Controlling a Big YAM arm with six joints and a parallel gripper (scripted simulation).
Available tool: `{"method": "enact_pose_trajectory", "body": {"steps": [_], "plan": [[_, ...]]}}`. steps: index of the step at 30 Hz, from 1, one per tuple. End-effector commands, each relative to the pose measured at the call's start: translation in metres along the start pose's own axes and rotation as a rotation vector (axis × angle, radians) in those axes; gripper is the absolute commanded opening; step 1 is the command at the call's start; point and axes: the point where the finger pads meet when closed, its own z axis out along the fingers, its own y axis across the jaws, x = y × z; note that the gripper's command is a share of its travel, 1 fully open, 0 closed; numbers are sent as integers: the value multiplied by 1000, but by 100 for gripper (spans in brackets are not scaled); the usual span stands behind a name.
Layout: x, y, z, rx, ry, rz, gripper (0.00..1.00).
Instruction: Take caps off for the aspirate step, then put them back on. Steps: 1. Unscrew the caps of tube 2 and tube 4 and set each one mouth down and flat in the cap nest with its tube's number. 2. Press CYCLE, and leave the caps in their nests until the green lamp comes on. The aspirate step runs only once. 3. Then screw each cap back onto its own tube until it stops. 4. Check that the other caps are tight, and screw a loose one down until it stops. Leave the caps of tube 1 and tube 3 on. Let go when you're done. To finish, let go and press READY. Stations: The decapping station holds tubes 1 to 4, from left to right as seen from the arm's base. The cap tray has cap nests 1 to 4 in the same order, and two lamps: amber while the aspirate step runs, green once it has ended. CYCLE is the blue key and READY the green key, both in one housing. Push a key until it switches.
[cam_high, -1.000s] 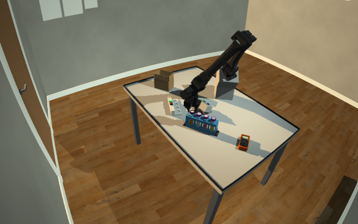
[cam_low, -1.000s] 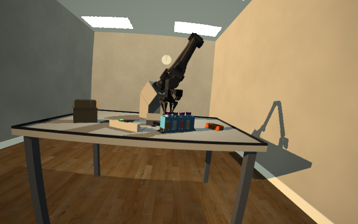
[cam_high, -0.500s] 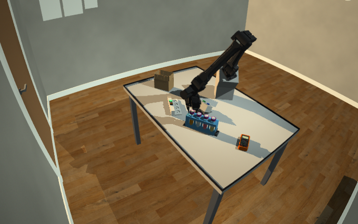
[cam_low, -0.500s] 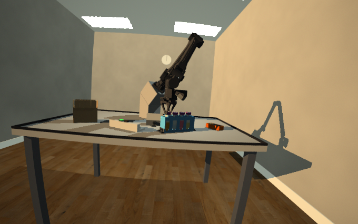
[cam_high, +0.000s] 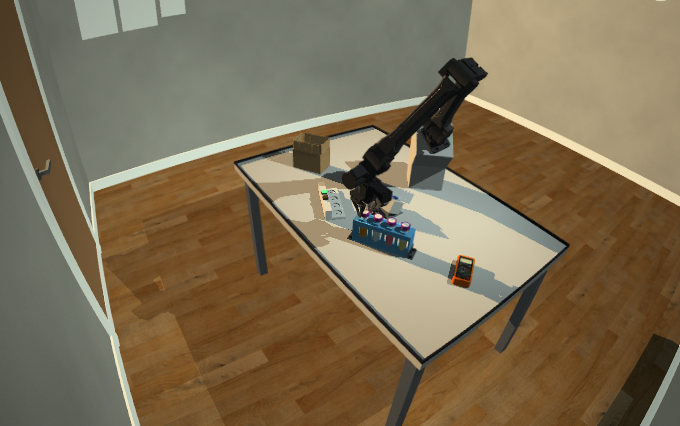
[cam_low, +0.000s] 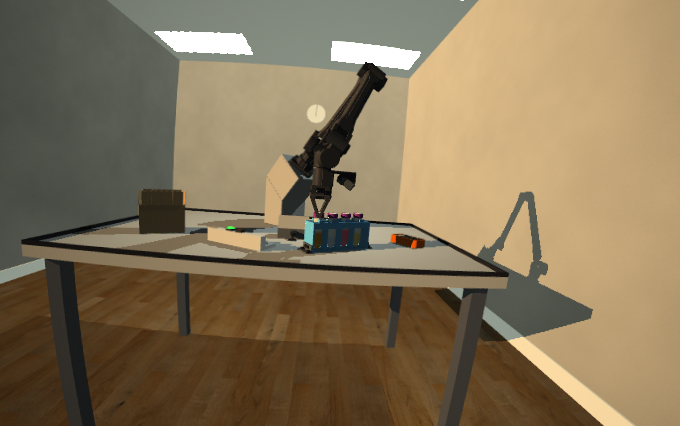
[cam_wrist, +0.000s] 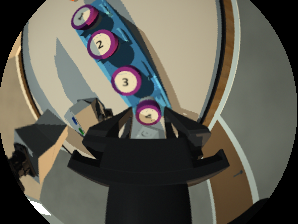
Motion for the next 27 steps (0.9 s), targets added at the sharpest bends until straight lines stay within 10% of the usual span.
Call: {"method": "enact_pose_trajectory", "body": {"steps": [1, 13, 14, 27], "plan": [[-14, -16, -9, 26, -14, -263, 49], [-14, -17, -12, 33, -9, -401, 49], [-5, -9, -5, 17, -4, -376, 0], [-5, -9, -5, 17, -4, -376, 0]]}}
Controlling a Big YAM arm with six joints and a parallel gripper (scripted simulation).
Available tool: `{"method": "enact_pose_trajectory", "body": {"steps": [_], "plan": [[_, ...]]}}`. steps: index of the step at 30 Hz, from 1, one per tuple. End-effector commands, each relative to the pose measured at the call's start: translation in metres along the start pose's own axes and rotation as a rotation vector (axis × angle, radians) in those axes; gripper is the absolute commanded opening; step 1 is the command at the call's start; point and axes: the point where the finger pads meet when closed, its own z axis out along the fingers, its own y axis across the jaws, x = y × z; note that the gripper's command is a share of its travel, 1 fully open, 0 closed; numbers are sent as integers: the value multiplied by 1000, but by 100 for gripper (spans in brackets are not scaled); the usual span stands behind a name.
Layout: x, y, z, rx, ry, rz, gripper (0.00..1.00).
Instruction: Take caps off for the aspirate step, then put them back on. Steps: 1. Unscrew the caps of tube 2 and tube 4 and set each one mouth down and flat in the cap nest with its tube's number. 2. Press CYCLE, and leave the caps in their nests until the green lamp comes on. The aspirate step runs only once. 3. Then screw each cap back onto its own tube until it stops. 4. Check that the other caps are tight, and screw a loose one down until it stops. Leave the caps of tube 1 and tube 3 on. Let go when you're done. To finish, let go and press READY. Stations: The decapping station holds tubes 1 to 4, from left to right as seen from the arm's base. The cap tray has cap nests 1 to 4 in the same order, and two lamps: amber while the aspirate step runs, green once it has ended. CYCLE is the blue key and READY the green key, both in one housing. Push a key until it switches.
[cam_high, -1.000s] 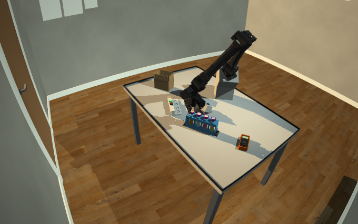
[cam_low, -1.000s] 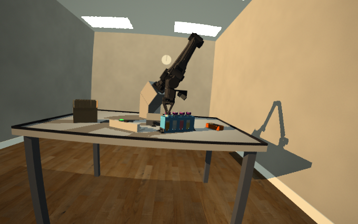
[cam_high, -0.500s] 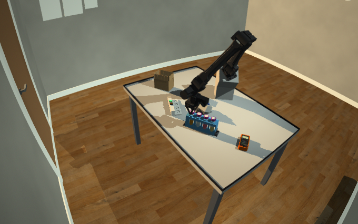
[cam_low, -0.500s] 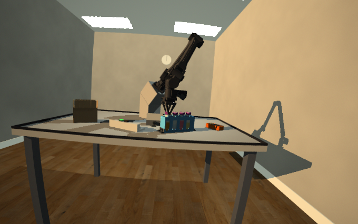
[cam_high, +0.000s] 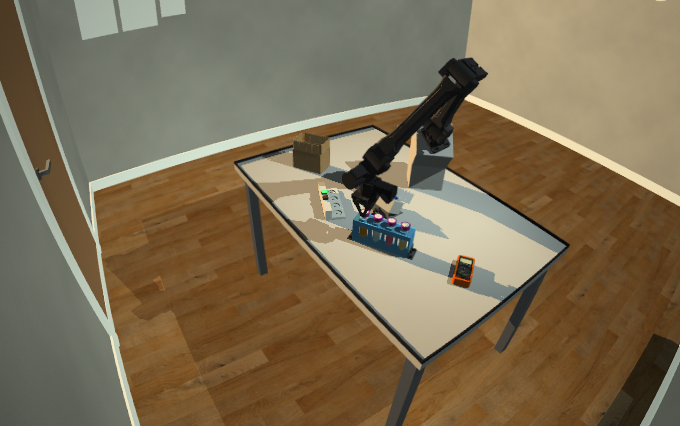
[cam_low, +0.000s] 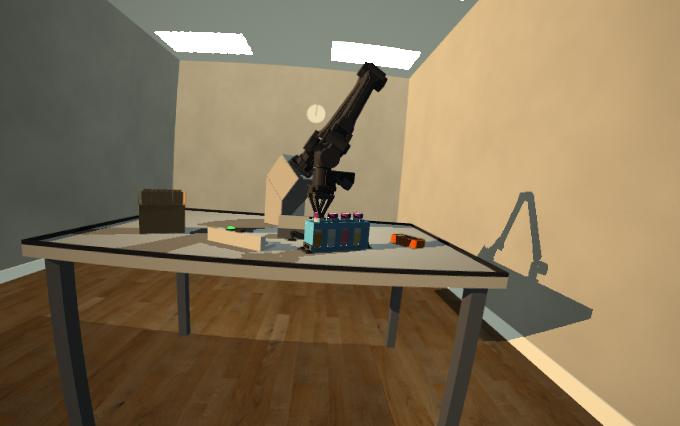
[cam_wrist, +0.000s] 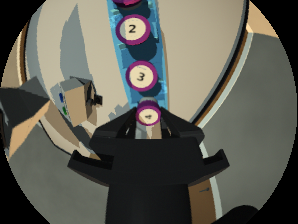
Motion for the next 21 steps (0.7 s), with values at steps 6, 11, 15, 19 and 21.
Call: {"method": "enact_pose_trajectory", "body": {"steps": [6, 11, 15, 19, 21], "plan": [[-6, -20, -11, 31, -4, 227, 0], [-6, -19, -9, 32, -8, 474, 0], [-6, -19, -9, 32, -9, 574, 0], [-6, -18, -7, 29, -13, 774, 0], [-6, -18, -7, 28, -14, 874, 0]]}}
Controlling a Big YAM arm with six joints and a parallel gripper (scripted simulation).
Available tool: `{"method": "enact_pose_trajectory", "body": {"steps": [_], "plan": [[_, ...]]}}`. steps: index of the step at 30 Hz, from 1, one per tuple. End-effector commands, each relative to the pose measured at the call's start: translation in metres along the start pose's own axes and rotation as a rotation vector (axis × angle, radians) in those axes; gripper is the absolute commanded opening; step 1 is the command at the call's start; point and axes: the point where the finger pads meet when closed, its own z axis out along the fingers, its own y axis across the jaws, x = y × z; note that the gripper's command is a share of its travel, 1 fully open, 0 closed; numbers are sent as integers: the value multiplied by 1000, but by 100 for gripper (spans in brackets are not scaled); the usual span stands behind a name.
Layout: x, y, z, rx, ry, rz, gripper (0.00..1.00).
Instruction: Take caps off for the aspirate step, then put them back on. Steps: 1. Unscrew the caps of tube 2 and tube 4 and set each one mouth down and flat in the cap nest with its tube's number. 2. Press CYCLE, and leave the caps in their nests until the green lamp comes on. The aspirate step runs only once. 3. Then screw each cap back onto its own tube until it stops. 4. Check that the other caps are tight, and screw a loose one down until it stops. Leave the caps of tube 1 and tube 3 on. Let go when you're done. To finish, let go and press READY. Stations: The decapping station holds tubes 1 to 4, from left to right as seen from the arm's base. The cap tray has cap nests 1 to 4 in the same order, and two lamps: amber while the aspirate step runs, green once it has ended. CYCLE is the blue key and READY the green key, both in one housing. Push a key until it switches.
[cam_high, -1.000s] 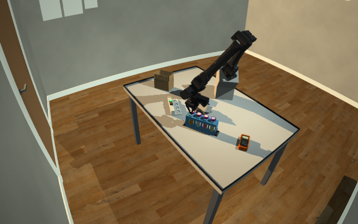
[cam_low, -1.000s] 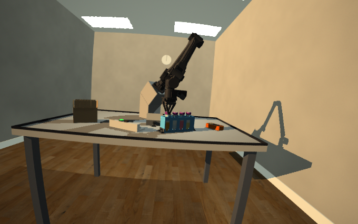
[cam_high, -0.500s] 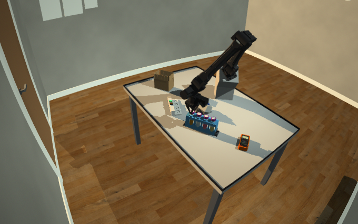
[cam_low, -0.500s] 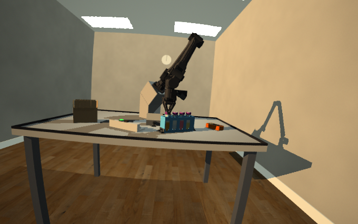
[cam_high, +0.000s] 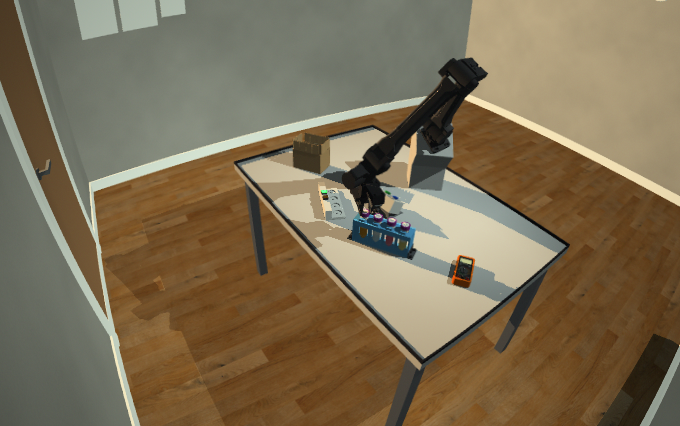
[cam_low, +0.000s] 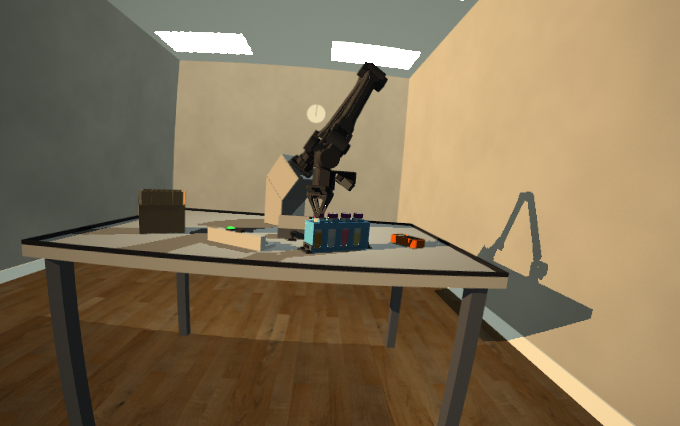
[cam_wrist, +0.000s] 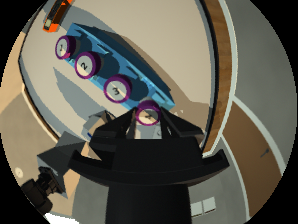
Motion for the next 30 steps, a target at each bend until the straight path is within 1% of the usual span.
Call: {"method": "enact_pose_trajectory", "body": {"steps": [1, 5, 6, 7, 9, 11, 19, 20, 25, 28, 30], "plan": [[-15, -10, -8, 24, -23, 263, 0], [-16, -10, -8, 22, -25, 455, 0], [-7, -8, -4, 15, -13, 468, 0], [-17, -10, -9, 24, -29, 510, 0], [-16, -9, -8, 22, -30, 610, 0], [-16, -9, -8, 22, -30, 610, 0], [-16, -9, -7, 14, -34, 1006, 0], [-16, -9, -7, 14, -34, 1009, 0], [-16, -8, -7, 10, -36, 1253, 0], [-16, -8, -7, 10, -37, 1259, 0], [-16, -9, -7, 8, -39, 1360, 0]]}}
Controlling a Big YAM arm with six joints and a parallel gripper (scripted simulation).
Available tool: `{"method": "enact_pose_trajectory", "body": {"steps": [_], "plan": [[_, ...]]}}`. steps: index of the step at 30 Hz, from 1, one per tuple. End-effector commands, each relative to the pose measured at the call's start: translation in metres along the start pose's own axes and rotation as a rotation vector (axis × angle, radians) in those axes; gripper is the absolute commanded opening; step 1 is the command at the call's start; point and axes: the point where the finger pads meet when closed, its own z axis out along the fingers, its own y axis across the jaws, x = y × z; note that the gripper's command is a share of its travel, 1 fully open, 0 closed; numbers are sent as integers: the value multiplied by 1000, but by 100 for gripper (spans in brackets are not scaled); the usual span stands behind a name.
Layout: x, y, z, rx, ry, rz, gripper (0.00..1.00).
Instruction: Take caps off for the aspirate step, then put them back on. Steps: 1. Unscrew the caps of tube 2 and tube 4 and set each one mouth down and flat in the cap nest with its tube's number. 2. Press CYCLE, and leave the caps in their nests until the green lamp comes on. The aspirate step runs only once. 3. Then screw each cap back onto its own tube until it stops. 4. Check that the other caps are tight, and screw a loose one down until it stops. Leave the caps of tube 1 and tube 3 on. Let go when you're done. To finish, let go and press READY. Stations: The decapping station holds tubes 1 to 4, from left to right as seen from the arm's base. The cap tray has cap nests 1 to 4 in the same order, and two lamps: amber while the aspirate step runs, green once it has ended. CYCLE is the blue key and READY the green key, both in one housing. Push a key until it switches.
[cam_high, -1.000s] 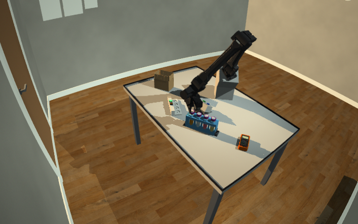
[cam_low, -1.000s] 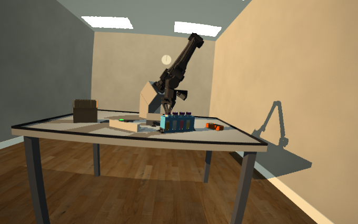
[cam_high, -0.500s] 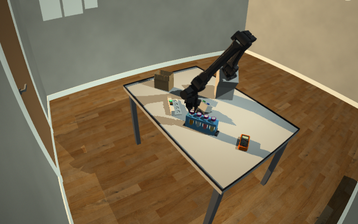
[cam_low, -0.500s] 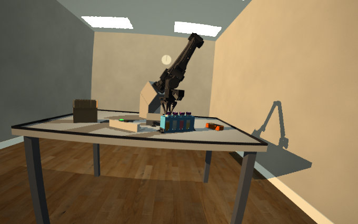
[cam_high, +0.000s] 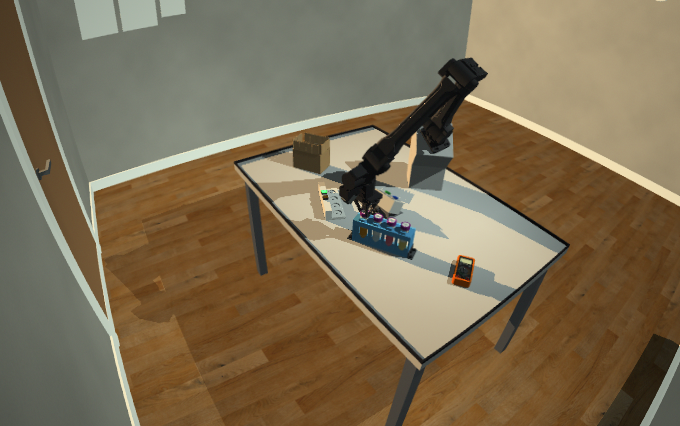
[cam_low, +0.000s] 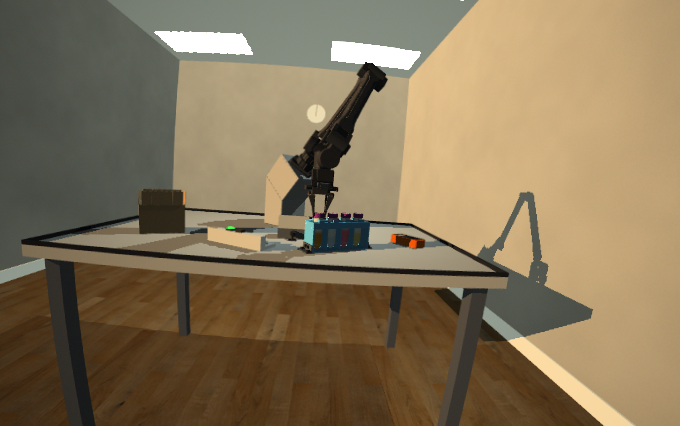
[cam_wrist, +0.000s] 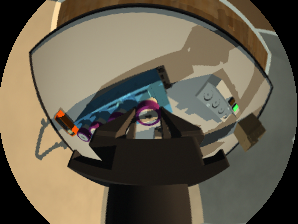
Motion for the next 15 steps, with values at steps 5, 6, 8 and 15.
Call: {"method": "enact_pose_trajectory", "body": {"steps": [5, 6, 8, 15], "plan": [[-13, 11, -7, -21, -33, 427, 0], [-13, 11, -7, -22, -33, 477, 0], [-13, 12, -8, -24, -33, 526, 0], [-13, 12, -7, -28, -30, 775, 0]]}}
